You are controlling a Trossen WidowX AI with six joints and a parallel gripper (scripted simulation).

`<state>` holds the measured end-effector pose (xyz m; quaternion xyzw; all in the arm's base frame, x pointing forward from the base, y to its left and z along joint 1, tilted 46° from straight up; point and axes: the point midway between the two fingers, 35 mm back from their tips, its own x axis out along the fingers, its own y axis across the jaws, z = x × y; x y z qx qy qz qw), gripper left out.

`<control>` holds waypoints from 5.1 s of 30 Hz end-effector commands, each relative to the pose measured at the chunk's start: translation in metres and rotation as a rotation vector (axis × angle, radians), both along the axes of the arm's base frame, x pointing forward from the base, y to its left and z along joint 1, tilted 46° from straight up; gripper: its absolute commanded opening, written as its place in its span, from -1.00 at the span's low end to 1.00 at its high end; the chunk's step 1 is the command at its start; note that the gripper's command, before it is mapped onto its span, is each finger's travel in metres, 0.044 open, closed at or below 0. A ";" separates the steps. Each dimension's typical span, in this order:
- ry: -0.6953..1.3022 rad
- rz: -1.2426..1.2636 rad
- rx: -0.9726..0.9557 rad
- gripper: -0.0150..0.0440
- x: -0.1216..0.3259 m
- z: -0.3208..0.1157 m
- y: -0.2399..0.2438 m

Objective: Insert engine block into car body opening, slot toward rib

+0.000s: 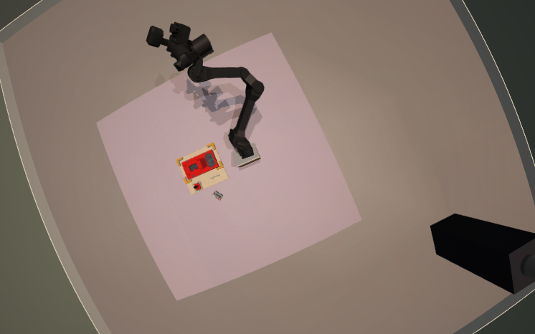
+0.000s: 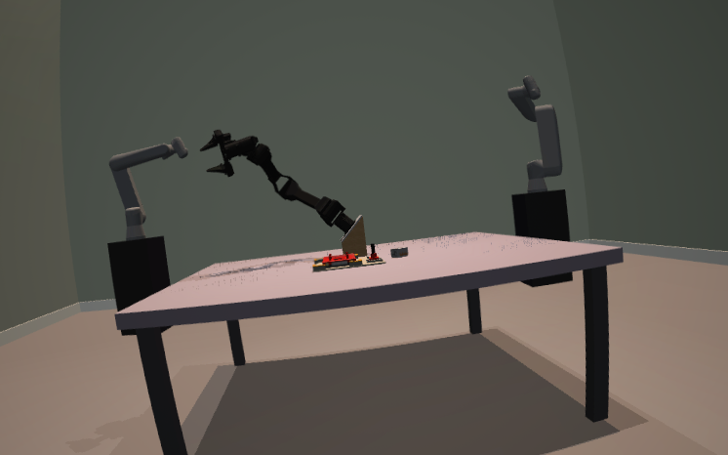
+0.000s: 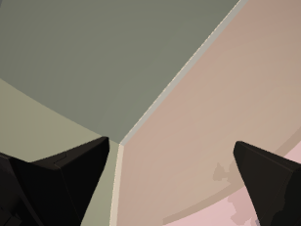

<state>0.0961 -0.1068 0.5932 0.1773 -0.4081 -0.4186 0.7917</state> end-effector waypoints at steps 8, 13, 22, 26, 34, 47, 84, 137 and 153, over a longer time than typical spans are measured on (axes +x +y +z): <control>0.230 0.008 -0.137 1.00 0.058 -0.006 0.026; 0.344 -0.004 -0.197 1.00 0.084 -0.013 0.036; 0.534 0.015 -0.337 1.00 0.142 -0.025 0.064; 0.648 0.033 -0.400 1.00 0.172 -0.040 0.080; 0.869 0.085 -0.540 1.00 0.228 -0.079 0.116; 1.227 0.159 -0.788 1.00 0.297 -0.162 0.173; 2.160 0.419 -1.597 1.00 0.329 -0.459 0.278; 3.079 0.804 -2.680 1.00 0.166 -0.702 0.227; 3.080 0.802 -2.680 1.00 0.167 -0.721 0.209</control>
